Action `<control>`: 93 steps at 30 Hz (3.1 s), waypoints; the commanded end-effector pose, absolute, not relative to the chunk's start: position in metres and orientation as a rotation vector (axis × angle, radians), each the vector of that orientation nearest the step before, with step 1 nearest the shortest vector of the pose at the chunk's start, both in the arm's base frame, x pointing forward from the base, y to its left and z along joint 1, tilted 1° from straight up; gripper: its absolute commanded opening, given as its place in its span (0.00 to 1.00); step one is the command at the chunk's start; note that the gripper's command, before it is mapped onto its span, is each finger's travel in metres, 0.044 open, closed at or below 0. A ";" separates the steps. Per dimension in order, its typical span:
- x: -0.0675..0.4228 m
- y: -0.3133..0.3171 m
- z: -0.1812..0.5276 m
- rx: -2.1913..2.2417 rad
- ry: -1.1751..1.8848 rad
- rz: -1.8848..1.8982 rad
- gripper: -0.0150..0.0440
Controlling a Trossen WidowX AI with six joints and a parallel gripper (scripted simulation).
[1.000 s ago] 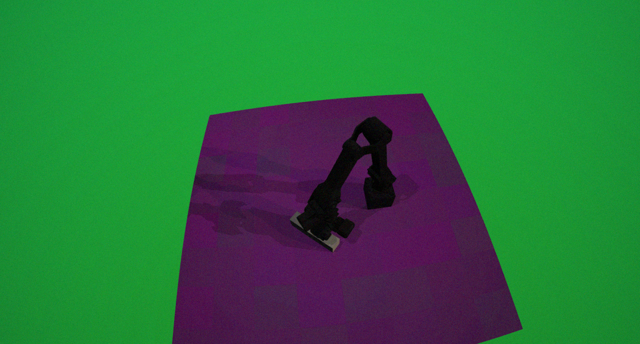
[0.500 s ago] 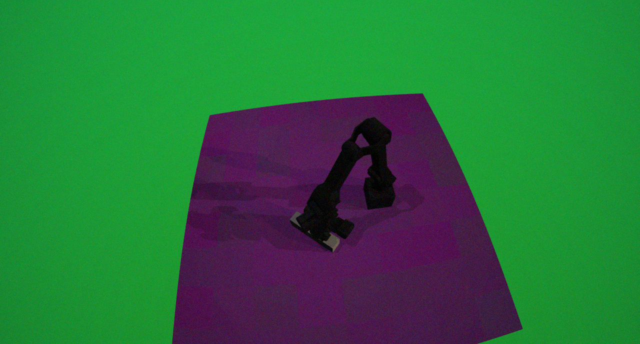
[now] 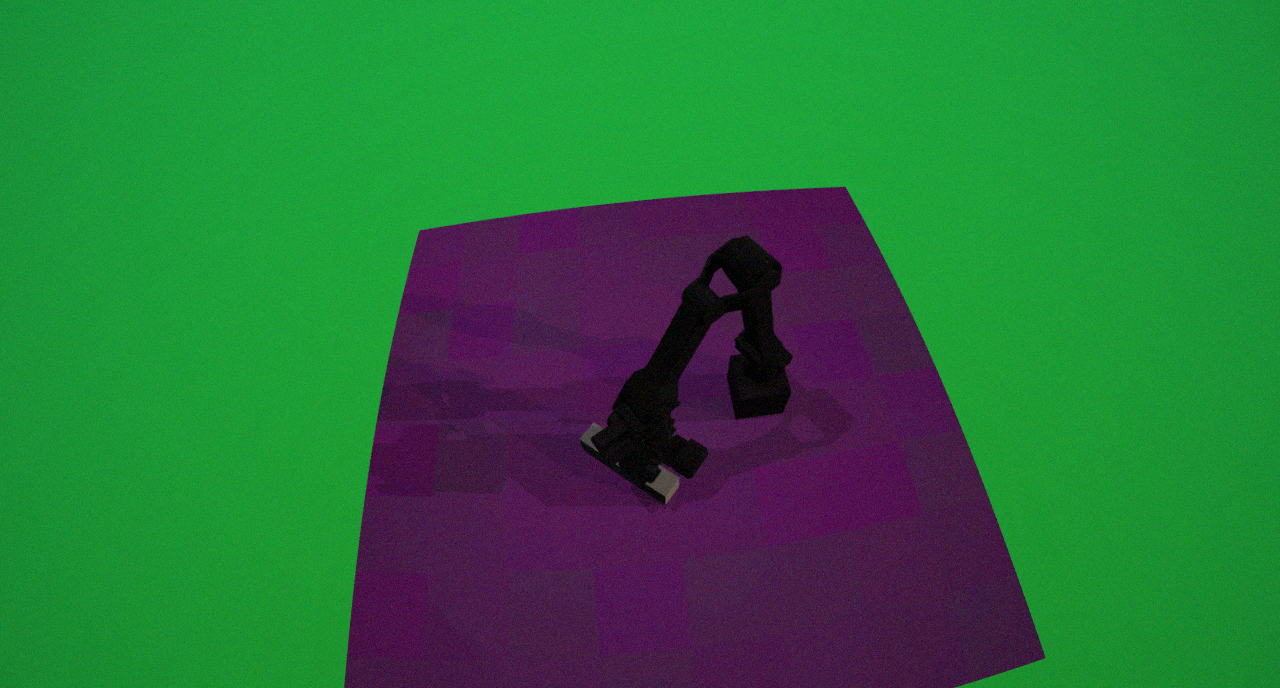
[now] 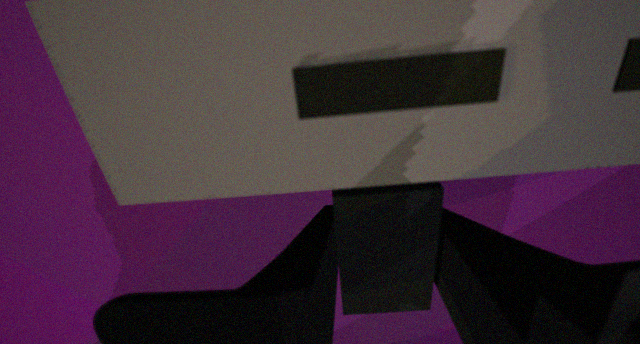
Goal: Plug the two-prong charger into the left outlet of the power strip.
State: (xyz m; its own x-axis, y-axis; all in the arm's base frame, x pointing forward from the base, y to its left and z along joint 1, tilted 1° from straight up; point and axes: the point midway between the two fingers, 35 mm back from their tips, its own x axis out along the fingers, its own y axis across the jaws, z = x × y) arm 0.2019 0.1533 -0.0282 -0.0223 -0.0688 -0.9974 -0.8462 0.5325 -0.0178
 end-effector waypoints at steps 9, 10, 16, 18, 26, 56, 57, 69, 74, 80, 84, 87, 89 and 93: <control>0.208 0.163 -0.028 -0.822 1.459 0.760 0.25; 0.208 0.164 -0.028 -0.822 1.458 0.760 0.25; 0.209 0.166 -0.028 -0.822 1.458 0.760 0.25; 0.209 0.166 -0.028 -0.822 1.458 0.760 0.25; 0.211 0.169 -0.028 -0.822 1.458 0.760 0.25; 0.207 0.161 -0.029 -0.841 1.499 0.741 0.25; 0.207 0.161 -0.029 -0.841 1.499 0.741 0.25; 0.207 0.161 -0.029 -0.841 1.499 0.741 0.70; 0.207 0.161 -0.029 -0.841 1.499 0.741 0.92; 0.207 0.160 -0.029 -0.840 1.496 0.742 1.00; 0.206 0.159 -0.029 -0.838 1.492 0.744 1.00; 0.206 0.158 -0.029 -0.837 1.490 0.745 1.00; 0.205 0.158 -0.029 -0.836 1.488 0.746 1.00; 0.205 0.157 -0.029 -0.834 1.485 0.748 1.00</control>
